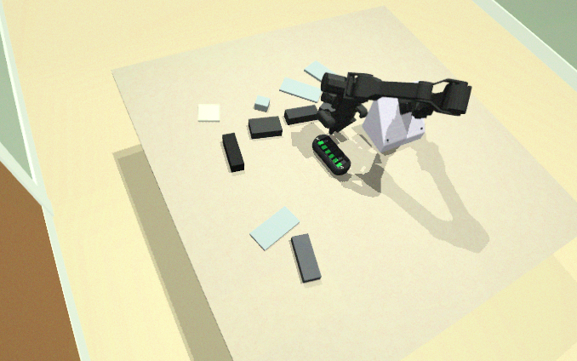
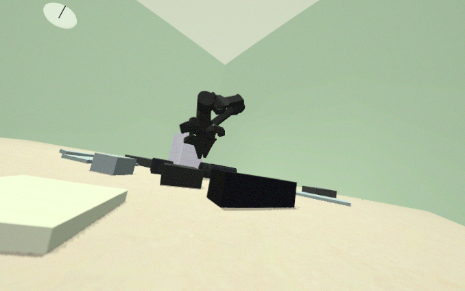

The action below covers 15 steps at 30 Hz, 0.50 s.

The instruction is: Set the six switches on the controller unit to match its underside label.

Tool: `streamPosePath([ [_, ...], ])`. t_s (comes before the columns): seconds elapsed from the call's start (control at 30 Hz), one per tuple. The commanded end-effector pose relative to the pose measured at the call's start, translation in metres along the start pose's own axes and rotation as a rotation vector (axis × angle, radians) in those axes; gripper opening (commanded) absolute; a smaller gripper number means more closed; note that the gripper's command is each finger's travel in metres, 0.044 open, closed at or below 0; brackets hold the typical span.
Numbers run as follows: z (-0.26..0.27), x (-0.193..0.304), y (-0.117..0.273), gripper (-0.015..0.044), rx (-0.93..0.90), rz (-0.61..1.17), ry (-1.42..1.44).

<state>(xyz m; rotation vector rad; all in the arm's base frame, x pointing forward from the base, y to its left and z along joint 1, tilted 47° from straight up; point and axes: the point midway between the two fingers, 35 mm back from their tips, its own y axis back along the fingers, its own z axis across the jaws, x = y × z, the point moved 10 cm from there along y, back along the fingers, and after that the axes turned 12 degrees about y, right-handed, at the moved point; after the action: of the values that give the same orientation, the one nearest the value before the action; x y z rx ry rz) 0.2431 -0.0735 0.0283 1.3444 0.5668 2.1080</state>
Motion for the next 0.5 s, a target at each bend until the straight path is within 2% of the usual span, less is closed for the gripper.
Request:
streamPosePath([
  [0.0, 0.025, -0.013, 0.006, 0.0236, 0.055, 0.039, 0.013],
  [0.27, 0.067, -0.03, 0.015, 0.044, 0.172, 0.16, 0.004],
  [0.47, 0.071, -0.031, 0.016, 0.044, 0.181, 0.171, 0.003],
])
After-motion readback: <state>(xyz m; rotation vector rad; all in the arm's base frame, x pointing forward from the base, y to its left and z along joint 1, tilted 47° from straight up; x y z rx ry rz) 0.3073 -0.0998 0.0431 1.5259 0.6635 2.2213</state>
